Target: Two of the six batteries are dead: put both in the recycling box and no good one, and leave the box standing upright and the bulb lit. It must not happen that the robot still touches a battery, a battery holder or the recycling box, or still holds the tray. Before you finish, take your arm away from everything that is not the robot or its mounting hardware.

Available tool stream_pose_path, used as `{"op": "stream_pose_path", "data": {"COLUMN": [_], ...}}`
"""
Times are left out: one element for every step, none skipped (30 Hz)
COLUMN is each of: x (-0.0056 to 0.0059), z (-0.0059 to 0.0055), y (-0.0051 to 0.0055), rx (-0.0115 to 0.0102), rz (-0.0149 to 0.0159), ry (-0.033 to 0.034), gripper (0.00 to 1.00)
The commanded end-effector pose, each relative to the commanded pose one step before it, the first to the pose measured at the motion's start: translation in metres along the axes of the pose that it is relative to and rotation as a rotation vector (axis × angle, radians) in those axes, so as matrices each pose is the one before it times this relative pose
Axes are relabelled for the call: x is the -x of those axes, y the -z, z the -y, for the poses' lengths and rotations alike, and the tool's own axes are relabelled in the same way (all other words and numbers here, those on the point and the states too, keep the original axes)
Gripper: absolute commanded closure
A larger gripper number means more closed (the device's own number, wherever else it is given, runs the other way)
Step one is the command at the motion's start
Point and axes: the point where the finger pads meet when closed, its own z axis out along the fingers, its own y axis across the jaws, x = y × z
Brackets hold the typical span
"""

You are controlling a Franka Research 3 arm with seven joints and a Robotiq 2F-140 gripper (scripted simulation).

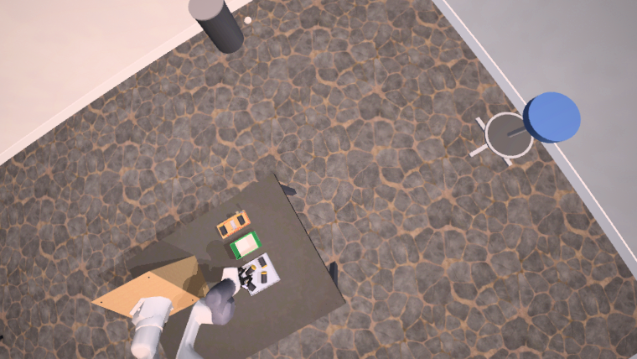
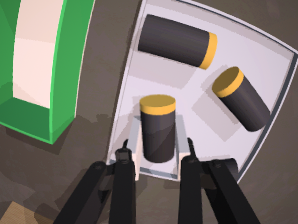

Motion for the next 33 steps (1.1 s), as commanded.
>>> {"op": "stream_pose_path", "data": {"x": [-0.00048, 0.0, 0.0, 0.0, 0.0, 0.0, 0.0, 0.0, 0.0, 0.0, 0.0, 0.0, 0.0, 0.0, 0.0, 0.0, 0.0, 0.0, 0.0, 0.0, 0.0, 0.0, 0.0, 0.0, 0.0, 0.0, 0.0, 0.0, 0.0, 0.0, 0.0, 0.0, 0.0], "z": [-0.00083, 0.0, 0.0, 0.0, 0.0, 0.0, 0.0, 0.0, 0.0, 0.0, 0.0, 0.0, 0.0, 0.0, 0.0, 0.0, 0.0, 0.0, 0.0, 0.0, 0.0, 0.0, 0.0, 0.0, 0.0, 0.0, 0.0, 0.0, 0.0, 0.0, 0.0, 0.0, 0.0], "y": [0.0052, 0.0, 0.0, 0.00368, 0.00433, 0.00476, 0.00494, 0.00486, 0.0045, 0.00391, 0.00311, 0.00222, 0.00131, 0.00055, 0.00009, 0.0, 0.0, 0.0, 0.0, 0.0, 0.00075, 0.00422, 0.00884, 0.01274, 0.01466, 0.01387, 0.01034, 0.00517, 0.00092, 0.0, 0.0, 0.0, 0.0], "rx": [0.00082, 0.0, 0.0, 0.0, 0.0, 0.0, 0.0, 0.0, 0.0, 0.0, 0.0, 0.0, 0.0, 0.0, 0.0, 0.0, 0.0, 0.0, 0.0, 0.0, 0.0, 0.0, 0.0, 0.00001, 0.0, 0.0, 0.0, 0.0, -0.00001, 0.0, 0.0, 0.0, 0.0], "rz": [-0.00142, 0.0, 0.0, 0.0, 0.0, 0.0, 0.0, 0.0, 0.0, 0.0, 0.0, 0.0, 0.0, 0.0, 0.0, 0.0, 0.0, 0.0, 0.0, 0.0, 0.0, 0.0, 0.0, 0.0, 0.0, 0.0, 0.0, 0.0, 0.0, 0.0, 0.0, 0.0, 0.0], "ry": [-0.00199, 0.0, 0.0, 0.00001, 0.0, 0.0, 0.0, 0.0, 0.0, 0.0, 0.0, 0.0, 0.00001, 0.0, 0.0, 0.0, 0.0, 0.0, 0.0, 0.0, 0.0, 0.0, 0.0, -0.00001, 0.0, 0.0, 0.0, 0.0, 0.00001, 0.0, 0.0, -0.00015, -0.00103], "gripper": [0.84, 0.84, 0.84, 0.84, 0.84, 0.84, 0.84, 0.84, 0.84, 0.84, 0.84, 0.84, 0.84, 0.84, 0.84, 0.84, 0.84, 0.84, 0.84, 0.84, 0.84, 0.84, 0.84, 0.84, 0.84, 0.84, 0.84, 0.84, 0.84, 0.84, 0.84, 0.84, 0.84]}}
